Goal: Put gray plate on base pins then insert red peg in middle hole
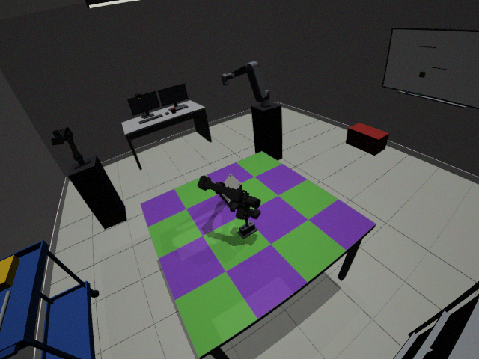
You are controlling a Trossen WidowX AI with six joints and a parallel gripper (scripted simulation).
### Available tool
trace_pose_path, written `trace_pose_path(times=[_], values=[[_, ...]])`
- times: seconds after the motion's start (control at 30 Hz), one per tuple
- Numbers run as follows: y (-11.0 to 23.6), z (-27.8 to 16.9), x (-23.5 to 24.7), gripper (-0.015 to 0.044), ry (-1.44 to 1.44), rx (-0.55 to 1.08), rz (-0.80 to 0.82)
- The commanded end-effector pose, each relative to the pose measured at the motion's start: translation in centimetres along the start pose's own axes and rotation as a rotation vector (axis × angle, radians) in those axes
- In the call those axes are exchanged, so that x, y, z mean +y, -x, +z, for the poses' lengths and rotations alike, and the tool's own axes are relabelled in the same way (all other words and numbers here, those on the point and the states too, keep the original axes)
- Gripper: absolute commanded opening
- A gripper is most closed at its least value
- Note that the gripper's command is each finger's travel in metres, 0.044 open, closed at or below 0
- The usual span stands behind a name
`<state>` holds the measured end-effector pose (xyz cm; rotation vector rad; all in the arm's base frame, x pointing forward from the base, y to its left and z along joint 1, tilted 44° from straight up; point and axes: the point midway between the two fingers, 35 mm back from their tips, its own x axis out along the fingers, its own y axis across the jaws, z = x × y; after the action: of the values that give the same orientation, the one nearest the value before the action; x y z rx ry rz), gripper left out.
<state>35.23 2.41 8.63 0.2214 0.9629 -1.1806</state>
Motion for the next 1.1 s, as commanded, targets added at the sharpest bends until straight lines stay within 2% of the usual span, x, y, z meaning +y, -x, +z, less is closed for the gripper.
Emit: trace_pose_path(times=[0.0, 1.07], values=[[0.0, 0.1, -0.1, 0.0000, 0.005, -0.004, -0.001], [-1.5, 0.1, -0.1, 0.0000, 0.000, 0.002, -0.005]])
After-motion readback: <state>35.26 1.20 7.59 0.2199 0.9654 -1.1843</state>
